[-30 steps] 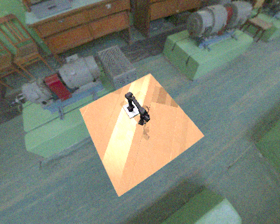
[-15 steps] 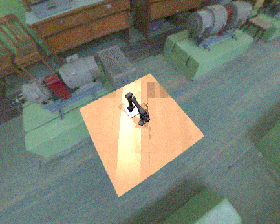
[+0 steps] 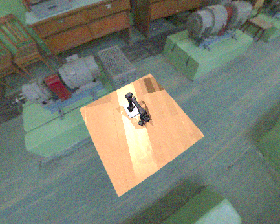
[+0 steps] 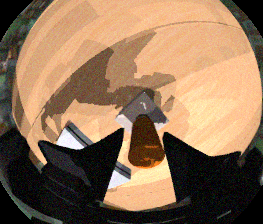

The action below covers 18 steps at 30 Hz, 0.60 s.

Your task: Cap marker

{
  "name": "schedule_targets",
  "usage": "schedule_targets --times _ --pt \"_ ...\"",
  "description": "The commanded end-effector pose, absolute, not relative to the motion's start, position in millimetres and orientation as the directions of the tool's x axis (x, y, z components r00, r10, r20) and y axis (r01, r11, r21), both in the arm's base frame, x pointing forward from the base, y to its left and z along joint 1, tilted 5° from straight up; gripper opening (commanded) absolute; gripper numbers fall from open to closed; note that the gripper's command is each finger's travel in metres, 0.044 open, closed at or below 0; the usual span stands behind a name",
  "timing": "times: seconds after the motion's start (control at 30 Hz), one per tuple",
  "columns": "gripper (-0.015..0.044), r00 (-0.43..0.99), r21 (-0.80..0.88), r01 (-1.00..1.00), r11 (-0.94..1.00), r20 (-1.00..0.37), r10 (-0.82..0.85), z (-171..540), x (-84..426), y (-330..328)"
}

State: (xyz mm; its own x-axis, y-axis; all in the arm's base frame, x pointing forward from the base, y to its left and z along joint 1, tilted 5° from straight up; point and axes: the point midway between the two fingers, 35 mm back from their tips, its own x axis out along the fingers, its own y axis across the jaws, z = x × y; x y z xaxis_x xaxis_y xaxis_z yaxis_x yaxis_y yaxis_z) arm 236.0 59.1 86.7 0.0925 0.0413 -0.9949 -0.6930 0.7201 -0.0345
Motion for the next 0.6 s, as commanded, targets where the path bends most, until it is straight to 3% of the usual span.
schedule_targets --times 0.0,0.13,0.57 --pt "0.0341 0.093 -0.035 -0.693 0.720 -0.995 0.041 87 236 59" --pt "0.0440 0.093 -0.035 -0.693 0.720 -0.995 0.041 87 236 59" --pt "0.0440 0.093 -0.035 -0.693 0.720 -0.995 0.041 161 229 56"
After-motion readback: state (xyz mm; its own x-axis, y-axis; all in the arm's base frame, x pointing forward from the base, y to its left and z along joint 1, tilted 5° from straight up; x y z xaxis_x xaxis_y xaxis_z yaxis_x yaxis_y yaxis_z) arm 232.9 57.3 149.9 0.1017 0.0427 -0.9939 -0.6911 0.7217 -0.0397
